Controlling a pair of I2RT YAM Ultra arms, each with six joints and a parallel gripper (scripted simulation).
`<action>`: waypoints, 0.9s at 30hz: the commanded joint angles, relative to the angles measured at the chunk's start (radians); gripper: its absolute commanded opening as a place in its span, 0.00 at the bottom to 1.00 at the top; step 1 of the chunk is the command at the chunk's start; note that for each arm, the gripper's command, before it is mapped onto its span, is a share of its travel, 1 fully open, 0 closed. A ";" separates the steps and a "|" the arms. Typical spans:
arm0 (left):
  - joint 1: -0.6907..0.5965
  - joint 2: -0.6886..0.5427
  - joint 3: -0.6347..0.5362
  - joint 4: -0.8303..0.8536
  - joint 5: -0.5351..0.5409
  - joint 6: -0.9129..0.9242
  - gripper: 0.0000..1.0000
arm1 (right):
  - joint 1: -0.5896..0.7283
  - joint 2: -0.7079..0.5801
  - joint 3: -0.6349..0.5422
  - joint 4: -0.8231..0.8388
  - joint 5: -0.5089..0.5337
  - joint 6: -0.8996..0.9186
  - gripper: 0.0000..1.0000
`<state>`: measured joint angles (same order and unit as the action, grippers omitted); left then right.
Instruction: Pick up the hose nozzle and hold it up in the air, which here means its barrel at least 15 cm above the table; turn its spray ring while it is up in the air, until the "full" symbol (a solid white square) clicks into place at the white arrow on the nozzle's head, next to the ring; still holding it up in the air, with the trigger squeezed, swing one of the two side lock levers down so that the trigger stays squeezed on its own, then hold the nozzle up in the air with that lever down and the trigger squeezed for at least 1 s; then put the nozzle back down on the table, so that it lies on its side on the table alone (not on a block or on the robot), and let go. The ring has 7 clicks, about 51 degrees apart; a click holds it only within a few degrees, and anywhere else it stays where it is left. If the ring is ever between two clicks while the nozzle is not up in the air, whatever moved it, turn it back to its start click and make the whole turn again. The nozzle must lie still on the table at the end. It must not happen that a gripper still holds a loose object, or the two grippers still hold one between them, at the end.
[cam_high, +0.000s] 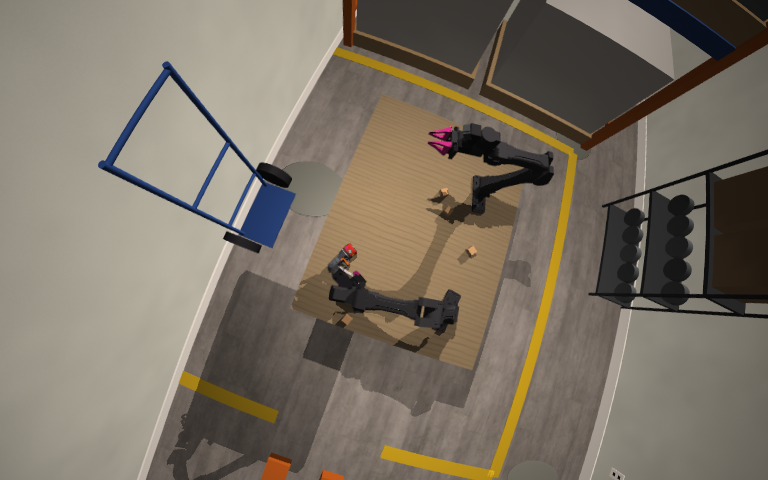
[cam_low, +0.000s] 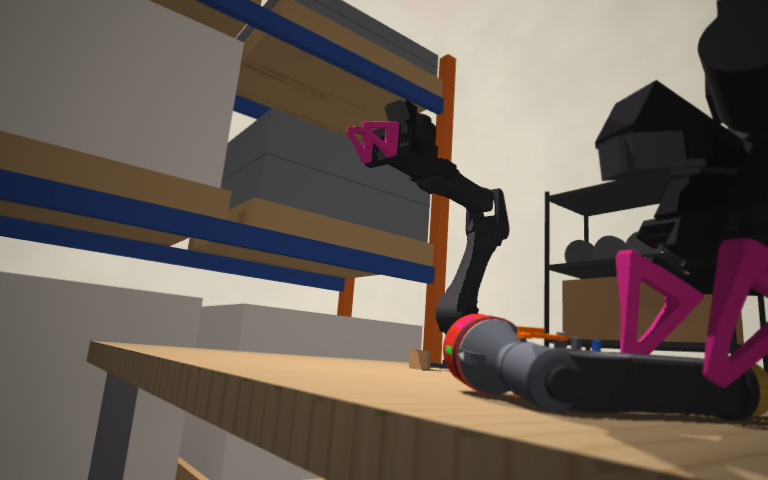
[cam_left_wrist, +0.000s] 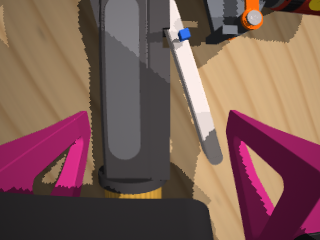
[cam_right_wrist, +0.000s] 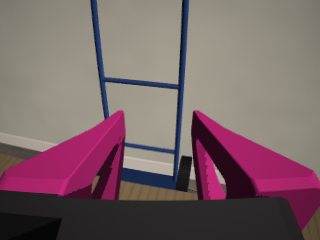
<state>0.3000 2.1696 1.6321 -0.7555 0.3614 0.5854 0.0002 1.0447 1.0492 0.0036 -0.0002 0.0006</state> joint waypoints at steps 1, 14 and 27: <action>-0.015 0.015 0.031 0.050 0.002 -0.013 0.77 | 0.003 0.009 0.052 0.017 0.004 -0.005 0.37; -0.025 0.029 -0.013 0.065 0.003 -0.020 0.77 | 0.003 0.009 0.052 0.017 0.004 -0.005 0.37; -0.016 0.009 0.014 0.069 0.003 -0.008 0.35 | 0.003 0.009 0.052 0.017 0.004 -0.005 0.37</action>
<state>0.2855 2.2066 1.6283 -0.7002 0.3508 0.5686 0.0002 1.0447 1.0492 0.0036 -0.0002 0.0006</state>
